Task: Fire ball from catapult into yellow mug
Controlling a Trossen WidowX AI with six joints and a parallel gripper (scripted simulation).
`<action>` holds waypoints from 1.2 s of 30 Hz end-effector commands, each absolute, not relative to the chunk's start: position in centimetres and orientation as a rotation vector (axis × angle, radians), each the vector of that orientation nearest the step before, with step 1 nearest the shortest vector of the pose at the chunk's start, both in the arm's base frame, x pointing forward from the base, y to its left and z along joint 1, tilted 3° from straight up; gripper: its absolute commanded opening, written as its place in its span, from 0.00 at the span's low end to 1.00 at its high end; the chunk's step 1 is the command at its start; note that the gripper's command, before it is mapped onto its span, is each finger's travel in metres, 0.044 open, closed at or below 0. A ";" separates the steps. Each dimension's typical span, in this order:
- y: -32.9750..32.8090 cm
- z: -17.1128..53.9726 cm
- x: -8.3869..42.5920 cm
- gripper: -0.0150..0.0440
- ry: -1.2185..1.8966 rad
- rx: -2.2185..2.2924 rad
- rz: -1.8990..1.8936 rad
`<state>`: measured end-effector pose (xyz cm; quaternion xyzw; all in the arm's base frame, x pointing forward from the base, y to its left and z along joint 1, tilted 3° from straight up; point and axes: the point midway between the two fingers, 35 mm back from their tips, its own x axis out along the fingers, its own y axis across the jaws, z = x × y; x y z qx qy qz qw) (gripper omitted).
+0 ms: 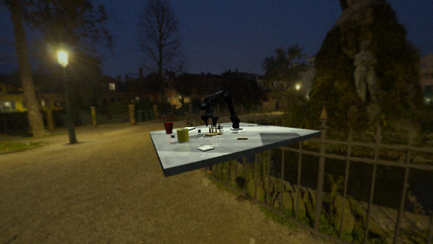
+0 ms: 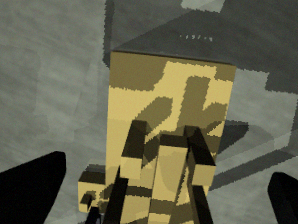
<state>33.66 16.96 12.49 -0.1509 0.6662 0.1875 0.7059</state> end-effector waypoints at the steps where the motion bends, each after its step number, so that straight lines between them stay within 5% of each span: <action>1: 17.0 12.0 33.7 1.00 1.479 -0.333 0.411; 32: 17.2 7.4 33.8 1.00 1.479 -0.333 0.412; 36: 17.3 7.7 33.9 0.82 1.476 -0.334 0.418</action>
